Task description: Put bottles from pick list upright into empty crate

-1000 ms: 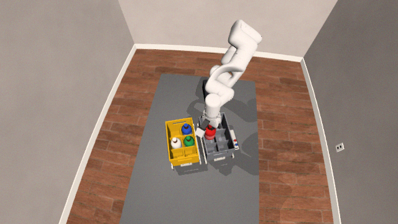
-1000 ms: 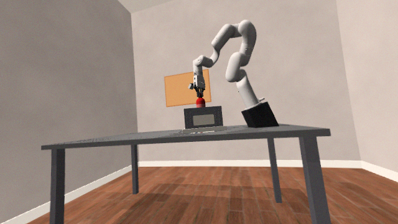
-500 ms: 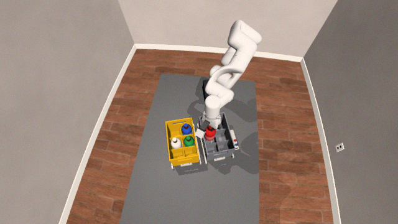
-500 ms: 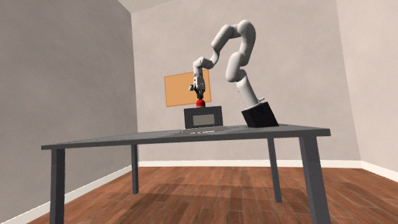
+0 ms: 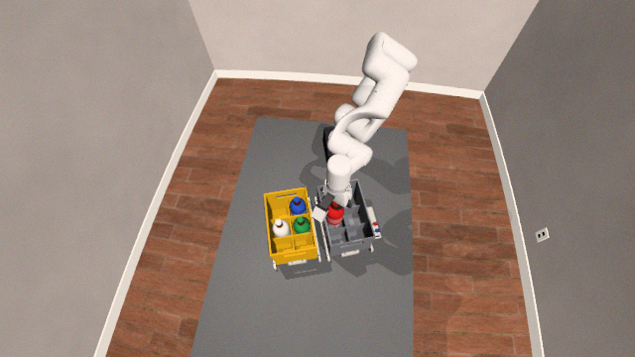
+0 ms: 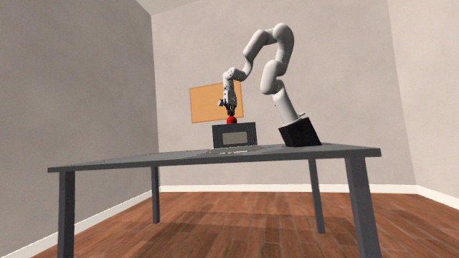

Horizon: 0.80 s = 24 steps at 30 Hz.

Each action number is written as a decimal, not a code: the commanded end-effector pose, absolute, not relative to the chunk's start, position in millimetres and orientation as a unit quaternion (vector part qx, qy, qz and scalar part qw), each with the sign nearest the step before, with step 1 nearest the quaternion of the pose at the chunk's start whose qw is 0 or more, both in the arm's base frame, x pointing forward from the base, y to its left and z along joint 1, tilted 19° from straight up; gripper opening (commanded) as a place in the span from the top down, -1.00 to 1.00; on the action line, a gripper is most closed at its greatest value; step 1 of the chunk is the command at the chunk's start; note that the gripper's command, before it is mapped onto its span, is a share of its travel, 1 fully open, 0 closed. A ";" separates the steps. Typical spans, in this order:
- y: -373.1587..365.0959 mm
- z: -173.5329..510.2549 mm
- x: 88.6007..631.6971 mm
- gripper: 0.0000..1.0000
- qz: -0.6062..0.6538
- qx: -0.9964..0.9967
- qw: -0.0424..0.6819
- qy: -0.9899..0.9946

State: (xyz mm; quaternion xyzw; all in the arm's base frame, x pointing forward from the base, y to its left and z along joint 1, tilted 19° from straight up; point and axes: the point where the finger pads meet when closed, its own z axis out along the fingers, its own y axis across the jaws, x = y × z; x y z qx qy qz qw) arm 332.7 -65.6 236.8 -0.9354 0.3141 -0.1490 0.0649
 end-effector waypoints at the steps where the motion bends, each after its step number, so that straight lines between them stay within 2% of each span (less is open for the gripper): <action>1: -65.9 235.3 334.9 1.00 -0.151 -0.935 0.065 0.314; 24: -65.4 217.3 341.1 1.00 -0.151 -0.935 0.065 0.314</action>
